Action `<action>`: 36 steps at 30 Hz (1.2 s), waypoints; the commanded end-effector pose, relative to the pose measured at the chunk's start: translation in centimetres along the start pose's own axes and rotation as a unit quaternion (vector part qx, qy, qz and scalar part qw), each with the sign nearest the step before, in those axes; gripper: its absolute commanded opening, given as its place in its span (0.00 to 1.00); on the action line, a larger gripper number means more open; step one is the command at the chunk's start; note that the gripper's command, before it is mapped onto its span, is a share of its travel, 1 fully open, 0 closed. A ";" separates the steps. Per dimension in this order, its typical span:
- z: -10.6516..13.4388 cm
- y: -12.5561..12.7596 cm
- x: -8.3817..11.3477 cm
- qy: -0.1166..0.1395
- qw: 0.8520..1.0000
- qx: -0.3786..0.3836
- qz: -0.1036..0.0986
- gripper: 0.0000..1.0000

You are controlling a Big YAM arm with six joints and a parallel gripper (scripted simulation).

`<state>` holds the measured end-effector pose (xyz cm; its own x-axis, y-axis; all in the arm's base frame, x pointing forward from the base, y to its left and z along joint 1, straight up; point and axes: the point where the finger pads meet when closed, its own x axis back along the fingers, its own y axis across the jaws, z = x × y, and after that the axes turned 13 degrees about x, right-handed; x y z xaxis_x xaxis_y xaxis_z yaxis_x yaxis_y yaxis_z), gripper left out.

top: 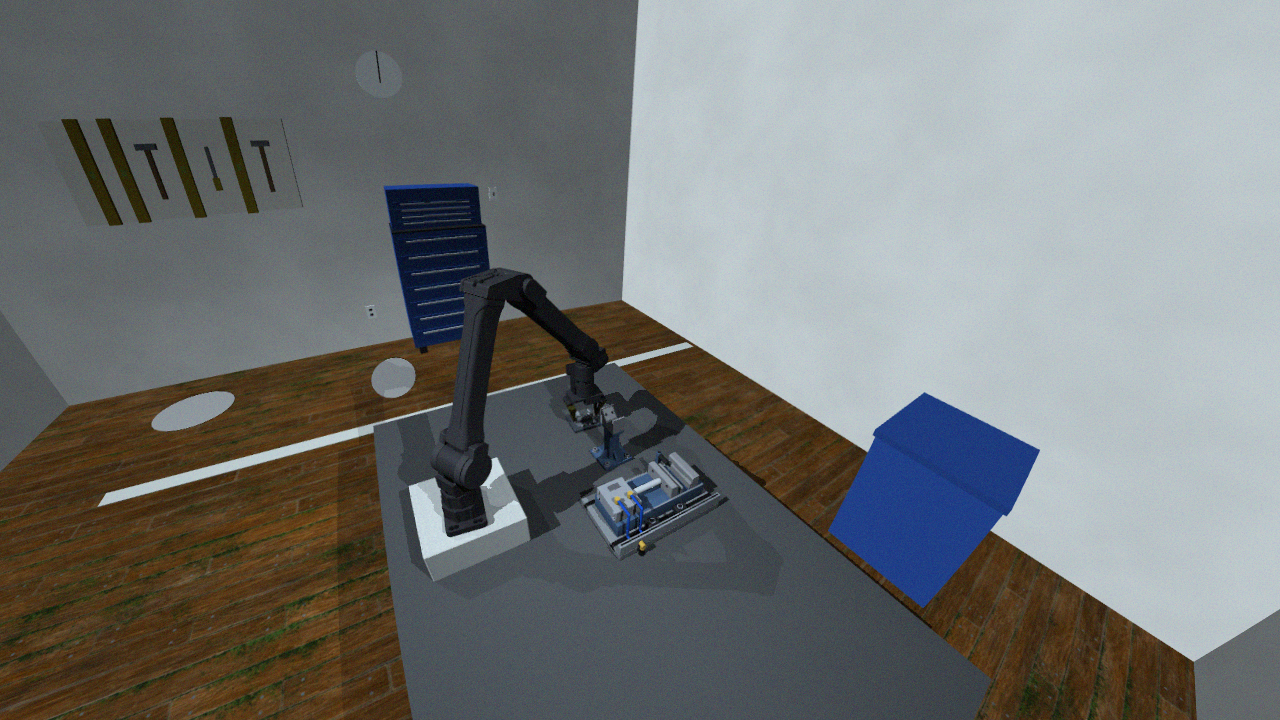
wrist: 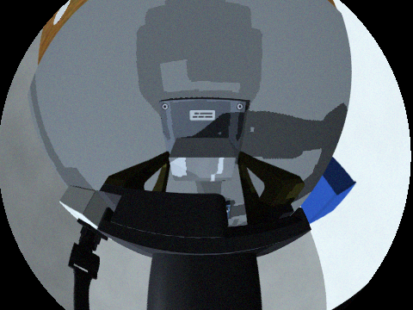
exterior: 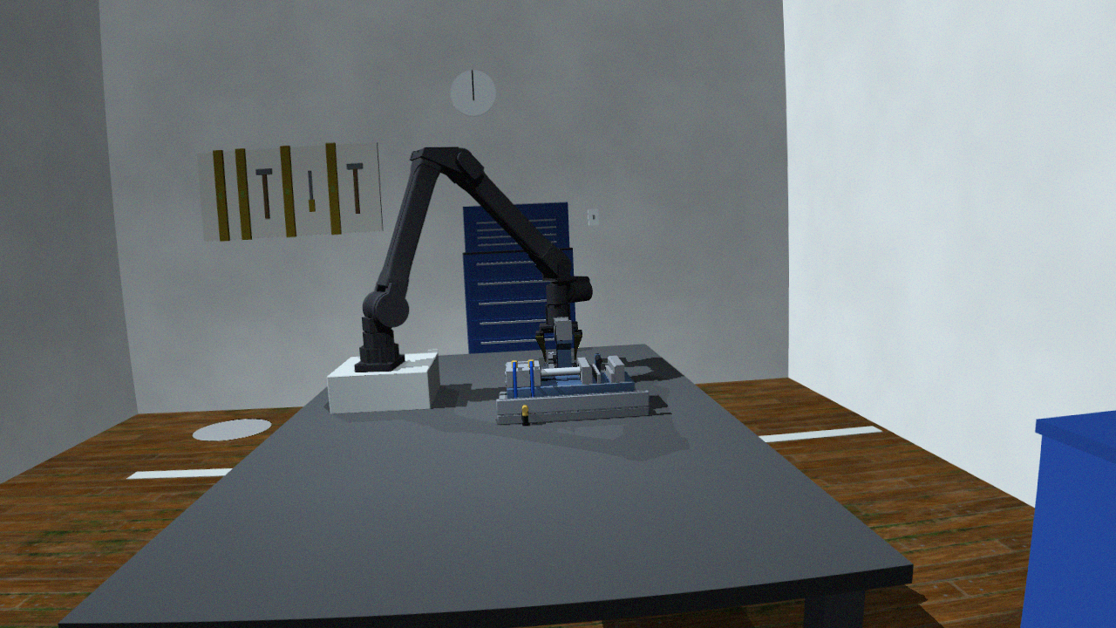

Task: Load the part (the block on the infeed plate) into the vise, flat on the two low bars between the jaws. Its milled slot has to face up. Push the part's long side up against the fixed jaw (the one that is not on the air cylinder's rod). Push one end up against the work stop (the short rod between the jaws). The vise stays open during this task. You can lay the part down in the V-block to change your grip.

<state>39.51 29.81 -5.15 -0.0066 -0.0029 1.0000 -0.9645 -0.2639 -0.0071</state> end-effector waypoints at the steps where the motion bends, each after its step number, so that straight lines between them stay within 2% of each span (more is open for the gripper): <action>1: -0.3 0.0 -1.0 0.001 1.000 -0.001 -0.002 0.81; 19: -0.3 0.0 -1.0 0.001 1.000 -0.001 -0.002 0.81; 20: -0.3 0.0 -1.0 0.001 1.000 -0.001 -0.002 0.00; 36: -0.3 -0.2 -0.9 0.001 1.000 0.000 0.000 0.00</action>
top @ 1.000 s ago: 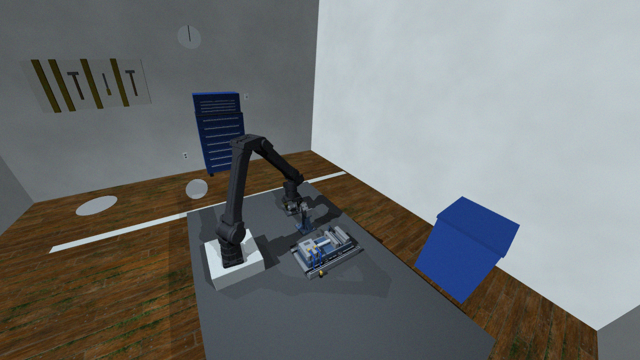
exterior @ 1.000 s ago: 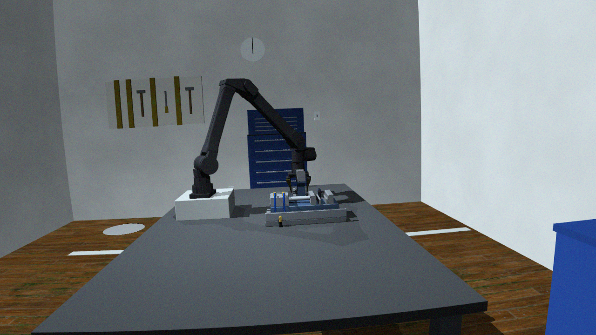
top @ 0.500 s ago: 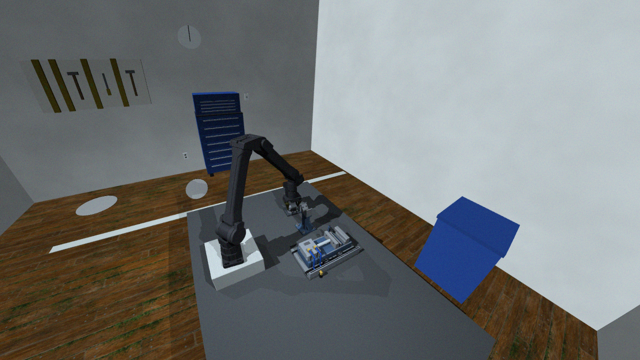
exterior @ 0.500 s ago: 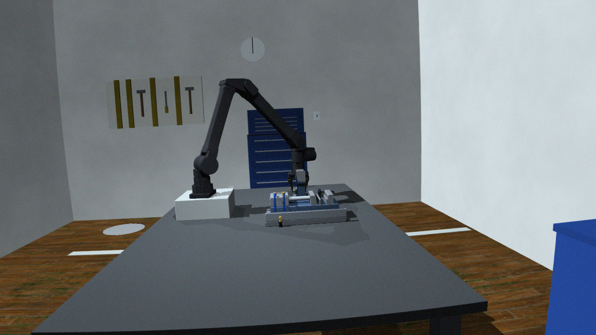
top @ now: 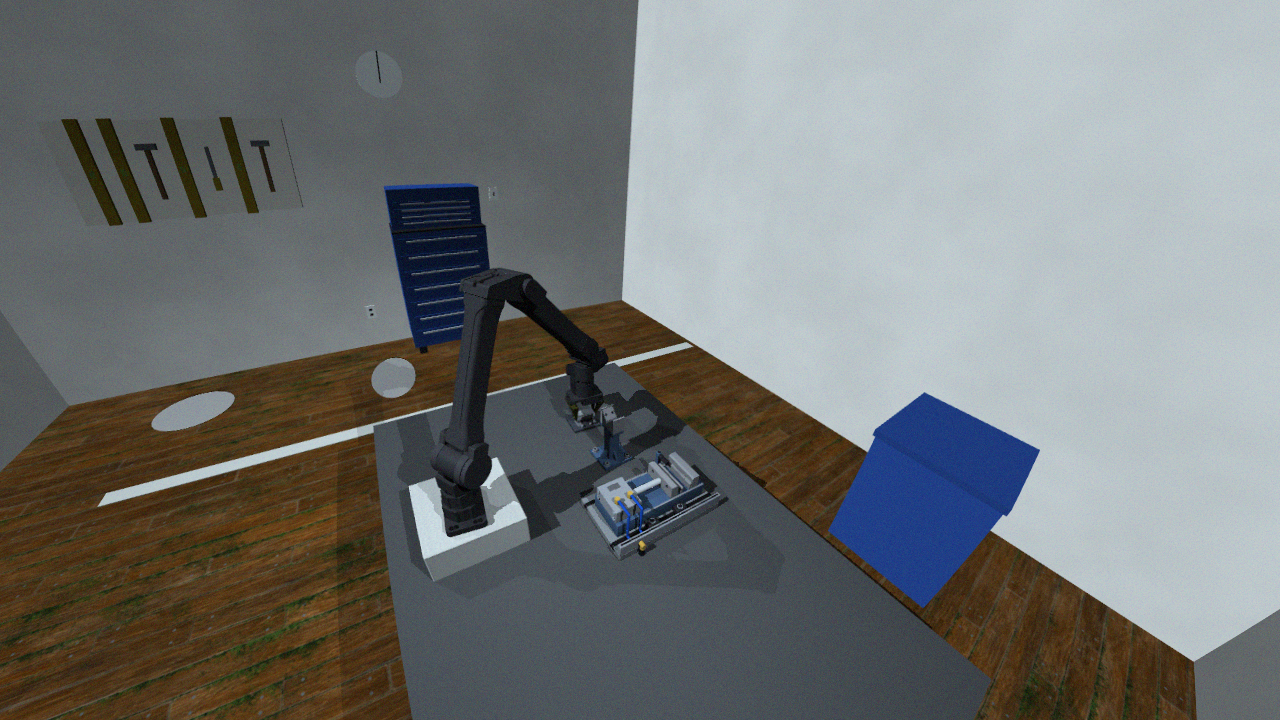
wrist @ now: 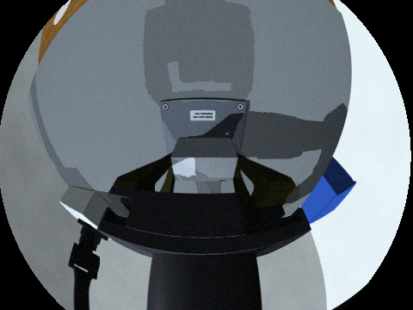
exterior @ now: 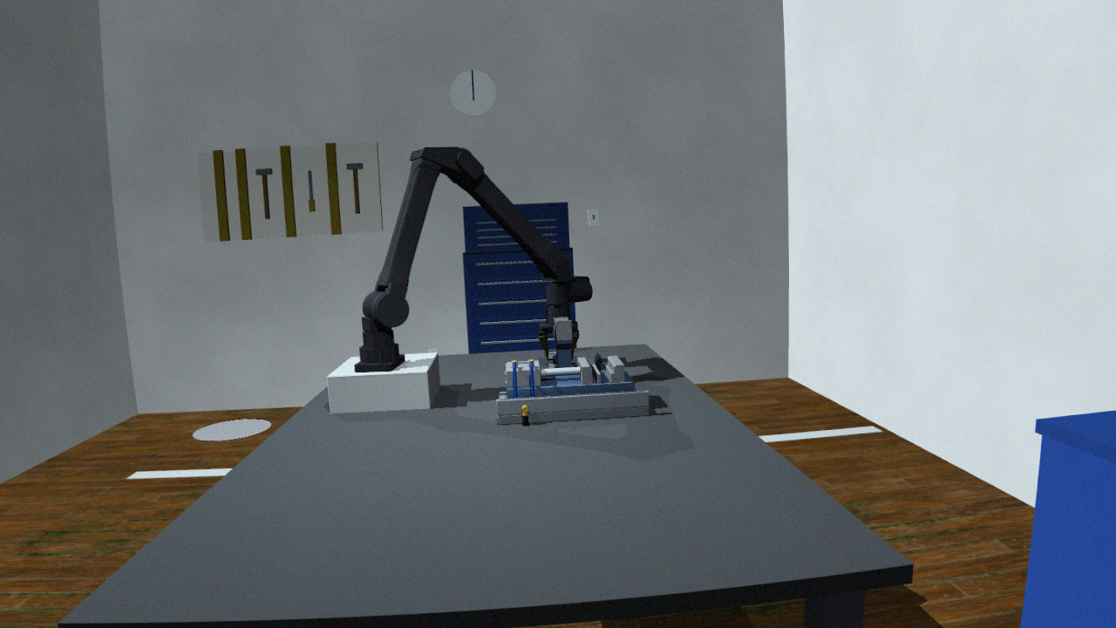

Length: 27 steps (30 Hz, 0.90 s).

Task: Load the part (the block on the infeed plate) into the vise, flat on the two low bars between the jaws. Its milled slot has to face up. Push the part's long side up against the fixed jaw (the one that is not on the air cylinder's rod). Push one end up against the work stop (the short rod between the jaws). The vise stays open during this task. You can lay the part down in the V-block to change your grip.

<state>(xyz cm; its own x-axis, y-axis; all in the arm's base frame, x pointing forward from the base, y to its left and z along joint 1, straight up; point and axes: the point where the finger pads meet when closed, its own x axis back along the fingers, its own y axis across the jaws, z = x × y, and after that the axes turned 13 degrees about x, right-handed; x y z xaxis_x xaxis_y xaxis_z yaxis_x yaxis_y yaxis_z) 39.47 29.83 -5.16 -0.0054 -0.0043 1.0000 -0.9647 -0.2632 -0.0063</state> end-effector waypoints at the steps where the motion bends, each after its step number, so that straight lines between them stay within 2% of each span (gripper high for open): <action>1: -0.3 -0.2 -0.9 0.002 1.000 0.001 0.000 0.00; 20: -0.3 -0.2 -0.9 0.002 1.000 0.001 0.000 0.00; 27: -0.3 -0.1 -0.4 0.004 1.000 0.001 -0.006 0.00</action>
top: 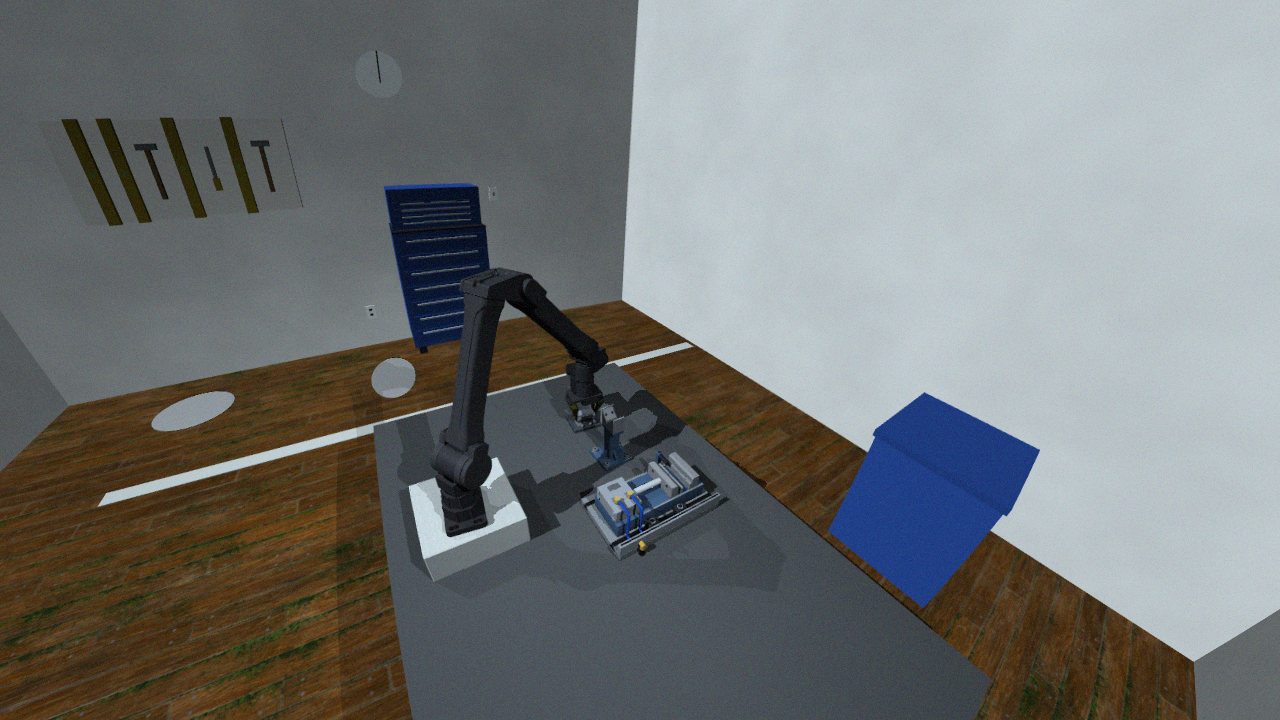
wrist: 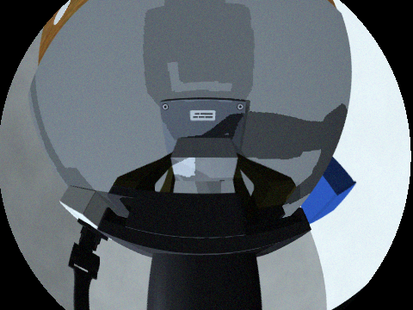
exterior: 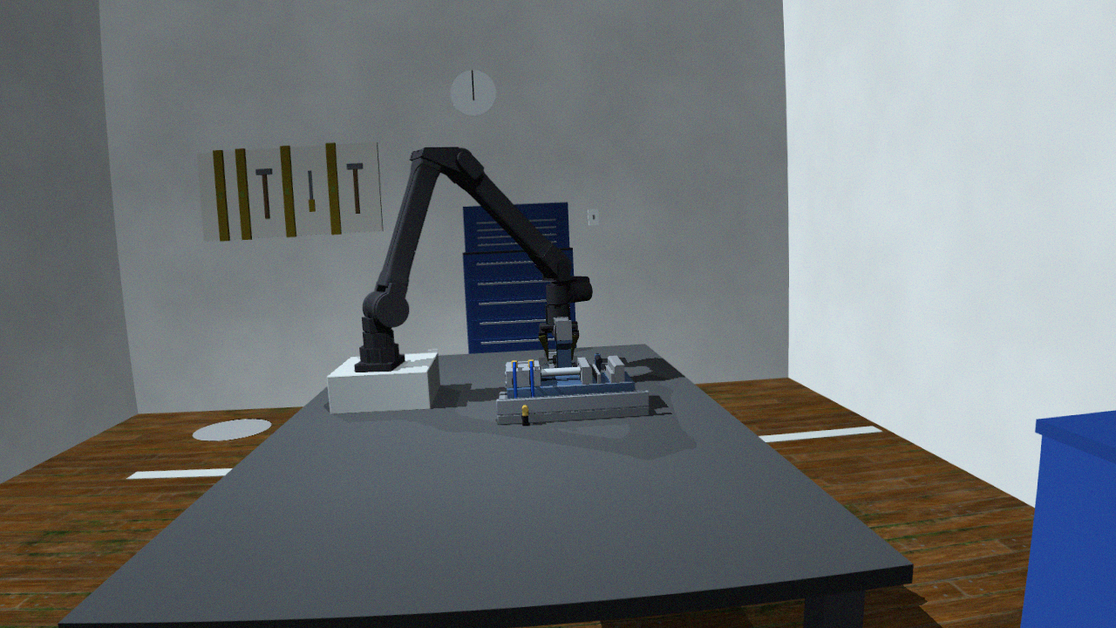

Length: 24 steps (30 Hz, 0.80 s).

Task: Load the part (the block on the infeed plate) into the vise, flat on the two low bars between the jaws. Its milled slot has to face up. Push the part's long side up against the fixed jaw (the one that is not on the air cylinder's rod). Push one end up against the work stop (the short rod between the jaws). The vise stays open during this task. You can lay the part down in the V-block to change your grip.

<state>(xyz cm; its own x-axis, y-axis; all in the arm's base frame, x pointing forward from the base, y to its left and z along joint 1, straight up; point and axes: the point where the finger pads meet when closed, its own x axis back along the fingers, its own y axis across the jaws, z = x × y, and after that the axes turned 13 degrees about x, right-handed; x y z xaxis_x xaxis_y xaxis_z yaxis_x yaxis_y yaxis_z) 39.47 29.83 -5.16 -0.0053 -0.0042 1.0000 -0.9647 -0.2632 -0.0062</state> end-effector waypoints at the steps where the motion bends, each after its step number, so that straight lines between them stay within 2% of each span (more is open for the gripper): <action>1: -0.3 -0.2 -0.3 0.004 1.000 0.001 -0.005 0.00; 4: -0.7 -1.3 1.9 -0.004 1.000 0.001 0.015 0.00; 6: -0.7 -1.3 1.9 -0.004 1.000 0.001 0.015 0.00; 9: -1.1 -2.1 3.2 -0.009 1.000 0.001 0.026 0.00; 21: -1.0 -2.1 6.2 -0.010 1.000 0.001 0.027 0.00; 24: -1.0 -2.1 6.3 -0.009 1.000 0.001 0.025 0.00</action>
<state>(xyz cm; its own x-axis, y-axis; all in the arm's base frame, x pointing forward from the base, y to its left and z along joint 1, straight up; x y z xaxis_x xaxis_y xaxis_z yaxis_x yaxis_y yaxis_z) 39.51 29.83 -1.45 -0.0089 -0.0057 0.9999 -0.9647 -0.2630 -0.0101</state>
